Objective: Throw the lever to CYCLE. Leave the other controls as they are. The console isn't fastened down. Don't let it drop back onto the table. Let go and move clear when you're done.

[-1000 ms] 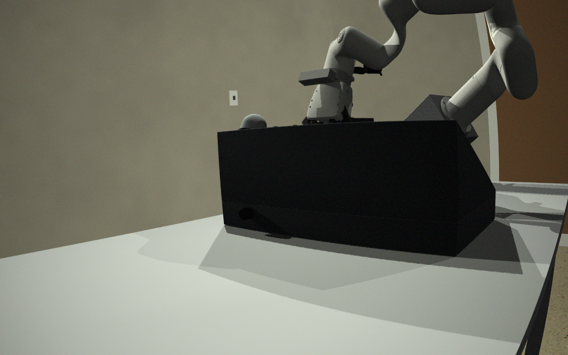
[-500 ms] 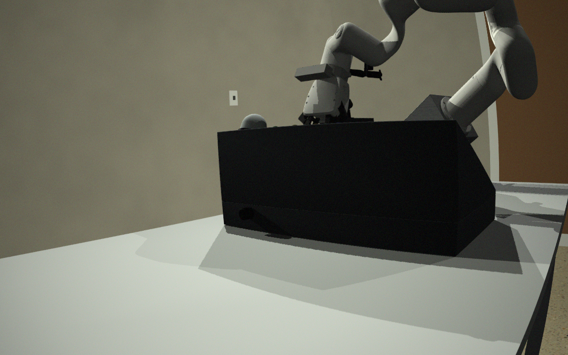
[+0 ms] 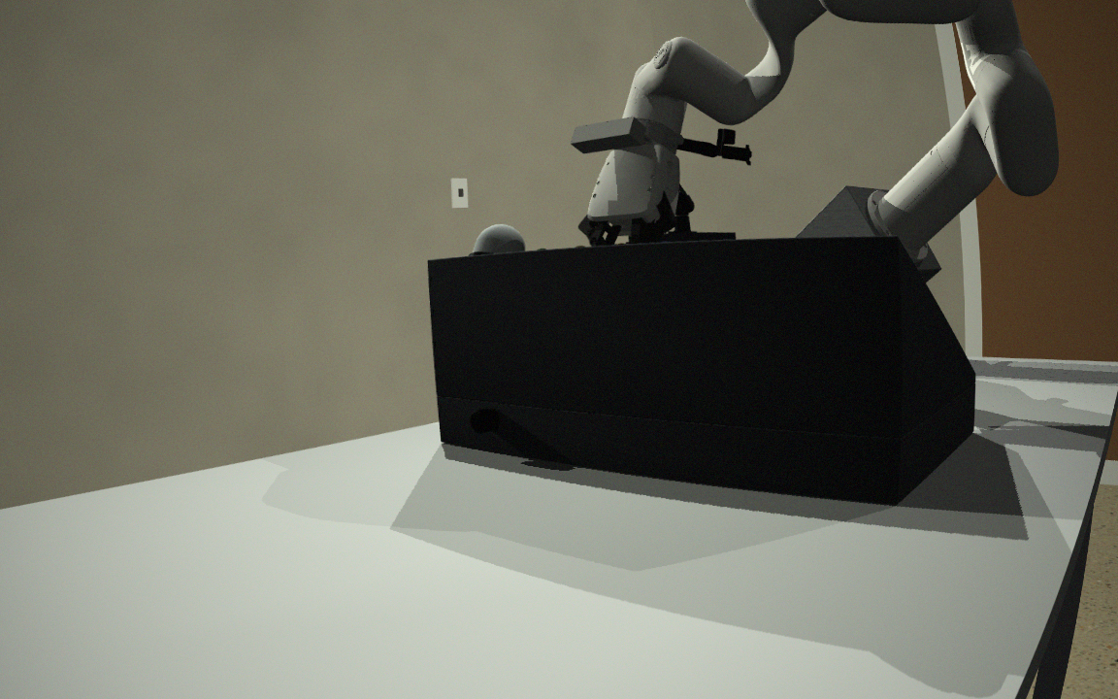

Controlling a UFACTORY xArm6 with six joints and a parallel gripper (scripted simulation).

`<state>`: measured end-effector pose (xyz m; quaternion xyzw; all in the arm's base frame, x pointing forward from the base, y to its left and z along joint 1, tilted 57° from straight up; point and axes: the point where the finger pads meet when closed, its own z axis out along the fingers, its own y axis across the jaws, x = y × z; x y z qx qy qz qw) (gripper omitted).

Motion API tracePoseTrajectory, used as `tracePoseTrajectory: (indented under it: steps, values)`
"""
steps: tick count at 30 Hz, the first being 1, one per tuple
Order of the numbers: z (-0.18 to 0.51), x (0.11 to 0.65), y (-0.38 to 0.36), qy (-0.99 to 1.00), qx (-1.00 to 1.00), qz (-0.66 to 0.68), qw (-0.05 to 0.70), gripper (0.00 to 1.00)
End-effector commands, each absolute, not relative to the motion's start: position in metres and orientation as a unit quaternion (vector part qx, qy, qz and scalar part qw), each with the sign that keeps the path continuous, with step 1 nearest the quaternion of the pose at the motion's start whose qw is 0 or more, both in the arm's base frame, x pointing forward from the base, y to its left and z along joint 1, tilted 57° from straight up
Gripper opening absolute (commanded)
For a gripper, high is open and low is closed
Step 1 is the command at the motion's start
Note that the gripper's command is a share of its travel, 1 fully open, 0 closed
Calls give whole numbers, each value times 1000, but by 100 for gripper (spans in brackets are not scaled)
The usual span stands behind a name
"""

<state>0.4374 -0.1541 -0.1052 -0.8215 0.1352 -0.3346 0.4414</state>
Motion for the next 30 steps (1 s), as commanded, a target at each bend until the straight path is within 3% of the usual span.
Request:
tracePoseTrajectory:
  steps: [1, 30]
  values:
    - [-103, 441, -157, 135, -822, -335, 441, 0]
    - [-96, 463, -165, 135, -822, -335, 441, 0]
